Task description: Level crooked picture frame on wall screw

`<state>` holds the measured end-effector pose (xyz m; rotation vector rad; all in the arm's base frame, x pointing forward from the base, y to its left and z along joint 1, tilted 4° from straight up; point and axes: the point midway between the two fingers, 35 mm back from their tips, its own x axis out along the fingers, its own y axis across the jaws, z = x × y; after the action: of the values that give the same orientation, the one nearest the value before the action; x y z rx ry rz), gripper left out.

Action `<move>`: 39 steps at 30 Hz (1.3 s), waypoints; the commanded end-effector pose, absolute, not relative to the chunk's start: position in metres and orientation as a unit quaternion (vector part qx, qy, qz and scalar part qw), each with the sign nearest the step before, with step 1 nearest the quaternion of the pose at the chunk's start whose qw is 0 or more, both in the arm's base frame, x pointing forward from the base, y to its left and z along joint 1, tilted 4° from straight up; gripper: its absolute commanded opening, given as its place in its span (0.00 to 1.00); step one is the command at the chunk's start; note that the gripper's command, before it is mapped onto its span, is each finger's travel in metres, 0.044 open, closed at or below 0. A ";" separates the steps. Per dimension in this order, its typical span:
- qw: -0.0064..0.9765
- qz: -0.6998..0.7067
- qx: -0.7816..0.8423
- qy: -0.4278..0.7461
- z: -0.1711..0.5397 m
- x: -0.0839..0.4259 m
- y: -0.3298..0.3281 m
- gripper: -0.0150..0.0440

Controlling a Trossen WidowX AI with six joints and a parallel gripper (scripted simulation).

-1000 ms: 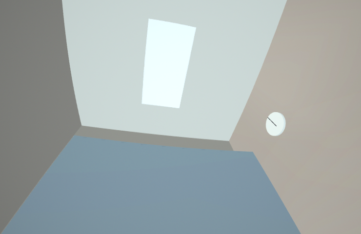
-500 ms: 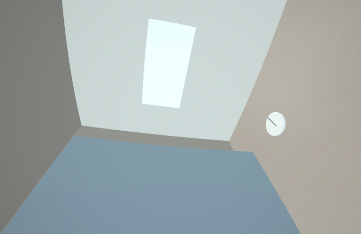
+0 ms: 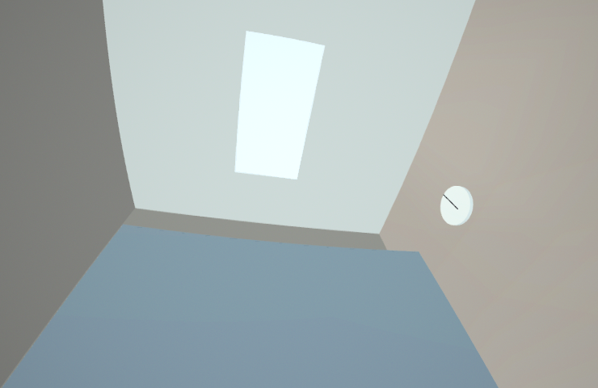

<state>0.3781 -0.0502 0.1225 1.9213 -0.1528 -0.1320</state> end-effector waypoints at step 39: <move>0.569 -0.057 0.818 -0.062 0.129 0.378 -0.053 0.25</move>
<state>0.3780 -0.0515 0.1257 1.9224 -0.1375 -0.1396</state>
